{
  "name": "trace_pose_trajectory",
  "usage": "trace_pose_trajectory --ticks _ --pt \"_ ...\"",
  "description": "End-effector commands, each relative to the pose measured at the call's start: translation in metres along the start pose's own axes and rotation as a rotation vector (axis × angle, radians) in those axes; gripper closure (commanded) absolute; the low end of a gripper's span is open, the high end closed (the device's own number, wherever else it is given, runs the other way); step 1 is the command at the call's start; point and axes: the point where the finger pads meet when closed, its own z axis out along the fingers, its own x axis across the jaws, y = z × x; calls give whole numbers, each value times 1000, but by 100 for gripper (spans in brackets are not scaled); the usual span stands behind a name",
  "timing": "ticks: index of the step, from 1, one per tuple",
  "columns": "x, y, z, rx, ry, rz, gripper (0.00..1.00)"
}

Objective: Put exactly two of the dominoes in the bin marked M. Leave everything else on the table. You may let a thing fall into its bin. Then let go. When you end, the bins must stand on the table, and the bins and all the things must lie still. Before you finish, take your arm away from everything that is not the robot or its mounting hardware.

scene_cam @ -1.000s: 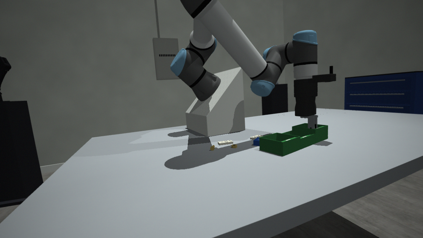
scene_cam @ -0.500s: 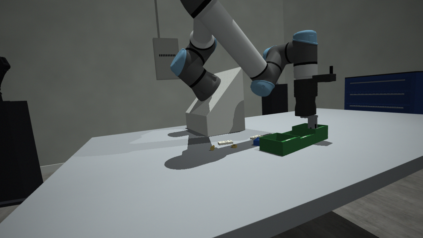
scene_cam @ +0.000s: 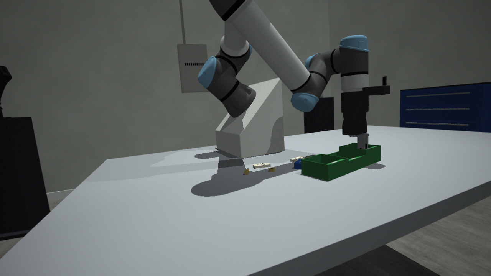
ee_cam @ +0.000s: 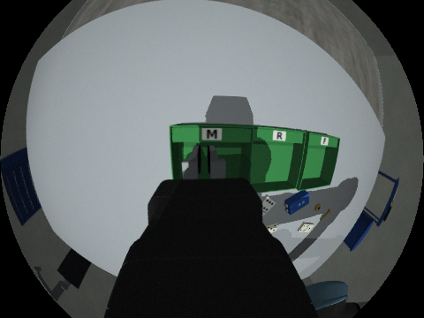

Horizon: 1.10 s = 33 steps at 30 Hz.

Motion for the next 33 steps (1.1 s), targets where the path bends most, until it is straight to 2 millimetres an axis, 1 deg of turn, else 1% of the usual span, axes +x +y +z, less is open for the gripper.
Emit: trace_pose_trajectory --ticks 1,16,25,32,33 --pt "0 0 -2 2 0 0 69" --pt "0 0 -22 2 0 0 69" --pt "0 0 -30 2 0 0 69" --pt "0 0 -58 2 0 0 69" --pt "0 0 -60 2 0 0 69"
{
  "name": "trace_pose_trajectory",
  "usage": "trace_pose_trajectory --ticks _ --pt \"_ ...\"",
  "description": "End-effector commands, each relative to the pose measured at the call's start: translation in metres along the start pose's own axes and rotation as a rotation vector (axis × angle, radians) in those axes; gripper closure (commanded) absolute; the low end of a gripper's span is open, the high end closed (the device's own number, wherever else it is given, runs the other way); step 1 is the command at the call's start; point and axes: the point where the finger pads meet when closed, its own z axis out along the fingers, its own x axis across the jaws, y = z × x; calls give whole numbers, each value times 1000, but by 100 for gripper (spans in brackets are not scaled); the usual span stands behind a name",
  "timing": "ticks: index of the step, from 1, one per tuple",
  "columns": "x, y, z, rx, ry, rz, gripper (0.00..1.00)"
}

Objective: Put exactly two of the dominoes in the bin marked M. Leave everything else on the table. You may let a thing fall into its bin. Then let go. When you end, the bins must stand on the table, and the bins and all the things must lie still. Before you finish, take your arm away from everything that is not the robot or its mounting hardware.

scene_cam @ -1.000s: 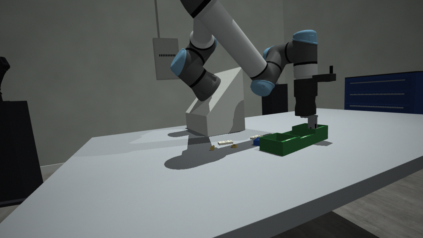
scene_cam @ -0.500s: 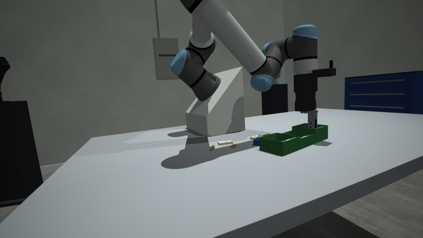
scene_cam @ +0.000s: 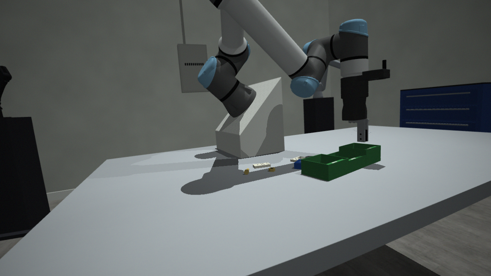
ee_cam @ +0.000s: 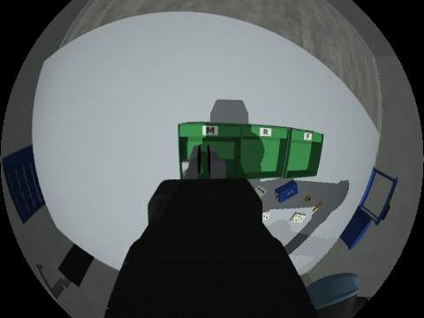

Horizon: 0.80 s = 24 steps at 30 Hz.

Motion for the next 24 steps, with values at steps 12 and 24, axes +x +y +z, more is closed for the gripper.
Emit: trace_pose_trajectory --ticks 12,24 --pt "0 -1 -50 0 0 1 69" --pt "0 -1 -134 0 0 1 69"
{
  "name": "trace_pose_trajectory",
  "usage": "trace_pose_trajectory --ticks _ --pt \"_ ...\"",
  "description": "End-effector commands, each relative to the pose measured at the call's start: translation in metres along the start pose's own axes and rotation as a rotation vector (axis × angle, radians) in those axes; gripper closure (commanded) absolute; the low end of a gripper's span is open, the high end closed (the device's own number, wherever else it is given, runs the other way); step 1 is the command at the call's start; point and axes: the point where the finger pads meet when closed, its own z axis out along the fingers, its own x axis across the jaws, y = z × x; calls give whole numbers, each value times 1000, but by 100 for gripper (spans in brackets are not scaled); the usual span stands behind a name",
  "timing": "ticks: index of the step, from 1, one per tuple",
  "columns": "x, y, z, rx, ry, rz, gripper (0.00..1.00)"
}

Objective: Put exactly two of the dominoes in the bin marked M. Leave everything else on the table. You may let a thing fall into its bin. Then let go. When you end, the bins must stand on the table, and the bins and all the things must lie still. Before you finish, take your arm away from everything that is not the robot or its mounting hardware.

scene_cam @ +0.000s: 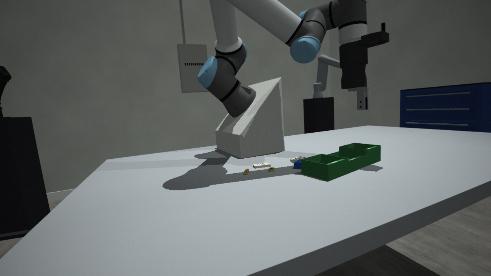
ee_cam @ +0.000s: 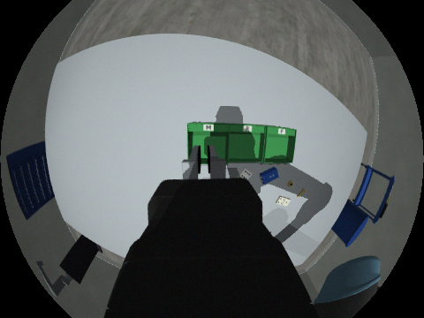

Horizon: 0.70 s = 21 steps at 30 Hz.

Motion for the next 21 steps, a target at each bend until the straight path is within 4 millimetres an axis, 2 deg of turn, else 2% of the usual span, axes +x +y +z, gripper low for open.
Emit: trace_pose_trajectory --ticks 1,16,17,21 --pt "0 -1 -48 -11 3 3 69" --pt "0 -1 -49 -11 3 3 69" --pt "4 3 -43 -11 3 53 21" --pt "20 21 -20 -10 4 200 21"
